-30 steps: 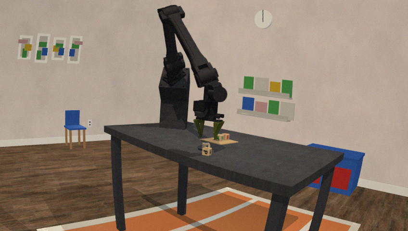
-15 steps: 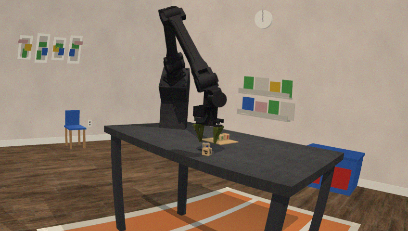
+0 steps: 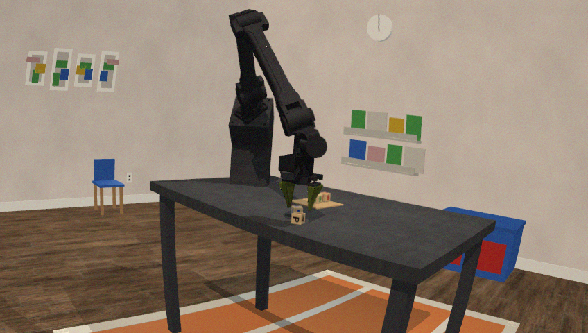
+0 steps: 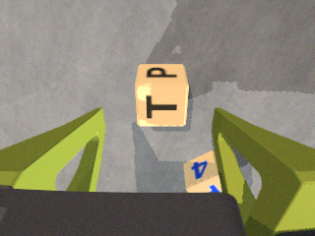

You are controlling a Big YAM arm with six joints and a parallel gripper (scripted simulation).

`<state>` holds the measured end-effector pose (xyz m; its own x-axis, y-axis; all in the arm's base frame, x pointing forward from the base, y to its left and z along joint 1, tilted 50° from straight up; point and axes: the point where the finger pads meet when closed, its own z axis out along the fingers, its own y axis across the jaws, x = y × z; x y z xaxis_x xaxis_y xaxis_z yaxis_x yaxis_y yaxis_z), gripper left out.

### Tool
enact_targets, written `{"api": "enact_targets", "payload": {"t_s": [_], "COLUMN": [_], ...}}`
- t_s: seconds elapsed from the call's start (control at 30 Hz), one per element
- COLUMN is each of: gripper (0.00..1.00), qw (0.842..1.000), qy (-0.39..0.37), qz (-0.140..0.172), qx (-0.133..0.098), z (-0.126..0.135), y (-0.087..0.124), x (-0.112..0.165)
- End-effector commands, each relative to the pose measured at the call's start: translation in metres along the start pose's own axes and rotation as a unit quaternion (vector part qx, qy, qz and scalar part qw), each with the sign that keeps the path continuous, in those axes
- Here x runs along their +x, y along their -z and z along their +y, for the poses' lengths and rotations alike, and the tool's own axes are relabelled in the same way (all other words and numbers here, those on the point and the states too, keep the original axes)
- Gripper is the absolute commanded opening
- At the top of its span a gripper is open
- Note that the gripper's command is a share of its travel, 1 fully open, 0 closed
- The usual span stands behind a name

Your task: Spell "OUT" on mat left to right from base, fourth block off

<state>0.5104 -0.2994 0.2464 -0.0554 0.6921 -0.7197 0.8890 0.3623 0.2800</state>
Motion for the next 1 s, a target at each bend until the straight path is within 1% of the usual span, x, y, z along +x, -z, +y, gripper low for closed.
{"api": "enact_targets", "payload": {"t_s": [0.0,0.83,0.97], "gripper": [0.63,0.63,0.63], "qw": [1.0,1.0,1.0], "qy": [-0.001,-0.001,-0.003], "qz": [-0.011,-0.011,-0.013], "qx": [-0.006,-0.006,-0.006], "z": [0.0069,0.0069,0.0064], "y": [-0.0042,-0.0042,-0.0055], "x": [-0.0128,-0.0129,-0.0164]}}
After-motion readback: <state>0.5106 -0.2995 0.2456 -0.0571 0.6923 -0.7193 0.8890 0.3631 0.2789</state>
